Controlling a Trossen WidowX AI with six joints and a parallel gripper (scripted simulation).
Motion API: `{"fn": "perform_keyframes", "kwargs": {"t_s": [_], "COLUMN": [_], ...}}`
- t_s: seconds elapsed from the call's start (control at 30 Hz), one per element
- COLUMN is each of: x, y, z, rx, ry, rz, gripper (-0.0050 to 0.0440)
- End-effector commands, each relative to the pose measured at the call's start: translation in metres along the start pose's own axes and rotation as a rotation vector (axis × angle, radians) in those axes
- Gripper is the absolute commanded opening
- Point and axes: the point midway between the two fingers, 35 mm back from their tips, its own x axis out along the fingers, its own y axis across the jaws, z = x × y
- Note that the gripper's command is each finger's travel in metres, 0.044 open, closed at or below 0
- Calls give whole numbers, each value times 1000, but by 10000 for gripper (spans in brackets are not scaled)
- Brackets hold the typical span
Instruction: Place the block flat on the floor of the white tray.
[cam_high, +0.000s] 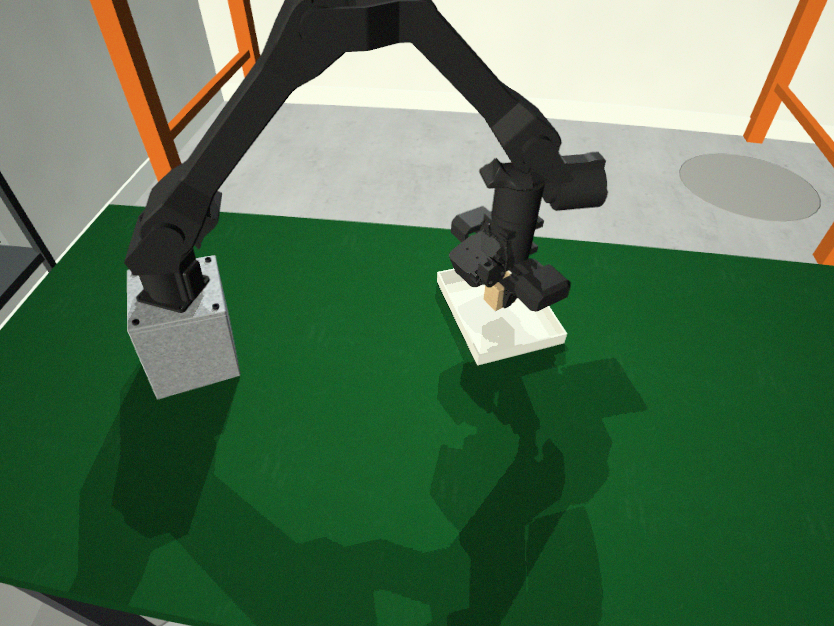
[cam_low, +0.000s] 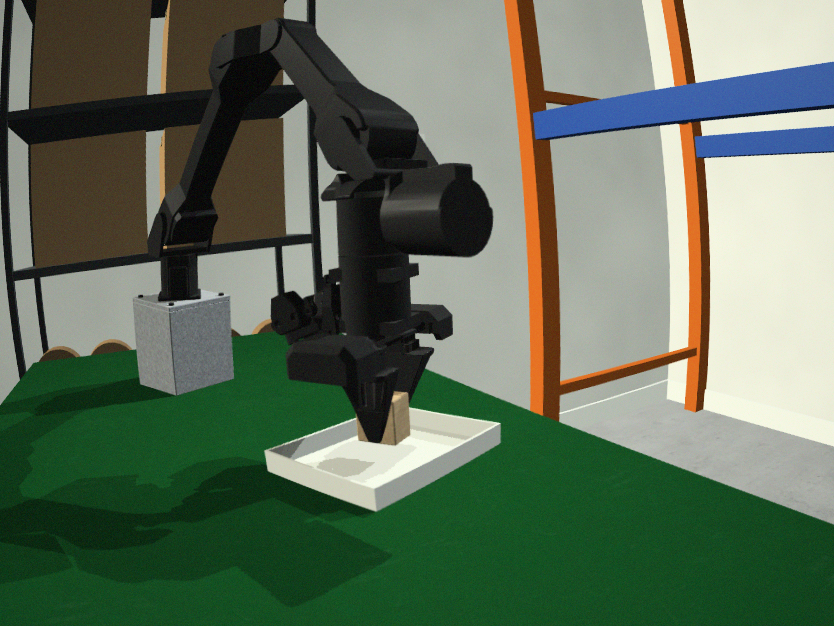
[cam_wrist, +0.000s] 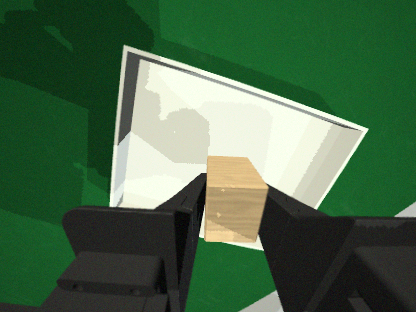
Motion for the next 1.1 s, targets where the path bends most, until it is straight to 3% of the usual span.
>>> {"fn": "perform_keyframes", "kwargs": {"t_s": [0.0,1.07], "x": [-2,4], "y": [2,2], "z": [-5,-6], "rx": [6,6], "ry": [19,19], "rz": [11,11], "gripper": [0,0]}}
